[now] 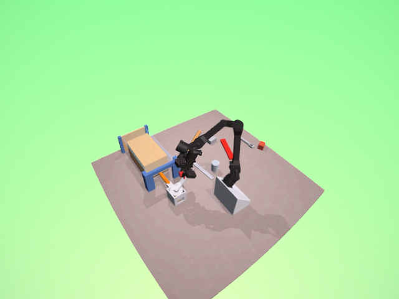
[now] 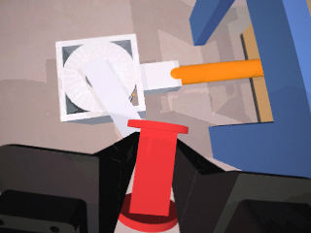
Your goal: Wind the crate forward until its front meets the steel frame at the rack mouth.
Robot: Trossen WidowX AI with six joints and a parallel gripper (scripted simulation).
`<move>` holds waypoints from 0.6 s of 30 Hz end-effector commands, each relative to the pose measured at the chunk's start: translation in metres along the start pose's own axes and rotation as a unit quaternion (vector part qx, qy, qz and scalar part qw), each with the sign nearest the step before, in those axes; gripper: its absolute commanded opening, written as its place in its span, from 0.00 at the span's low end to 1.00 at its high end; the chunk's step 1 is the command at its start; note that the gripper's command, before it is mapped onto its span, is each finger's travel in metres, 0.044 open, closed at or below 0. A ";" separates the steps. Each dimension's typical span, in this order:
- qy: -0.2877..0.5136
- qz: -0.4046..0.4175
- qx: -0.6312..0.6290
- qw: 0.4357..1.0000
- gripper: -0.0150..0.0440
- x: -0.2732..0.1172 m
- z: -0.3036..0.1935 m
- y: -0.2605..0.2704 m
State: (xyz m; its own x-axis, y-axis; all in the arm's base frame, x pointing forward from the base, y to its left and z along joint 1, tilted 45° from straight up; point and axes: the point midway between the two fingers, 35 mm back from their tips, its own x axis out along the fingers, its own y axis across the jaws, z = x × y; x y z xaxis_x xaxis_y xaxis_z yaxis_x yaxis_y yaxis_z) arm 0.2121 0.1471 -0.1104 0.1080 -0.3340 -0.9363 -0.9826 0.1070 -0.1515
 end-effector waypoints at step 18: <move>-0.001 -0.007 0.004 1.000 0.25 0.012 0.022 -0.023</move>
State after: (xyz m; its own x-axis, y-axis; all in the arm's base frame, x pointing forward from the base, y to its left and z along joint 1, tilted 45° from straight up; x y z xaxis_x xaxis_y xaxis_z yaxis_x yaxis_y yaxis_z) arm 0.2293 0.1568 -0.1189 0.1096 -0.3396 -0.9342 -0.9821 0.1079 -0.1544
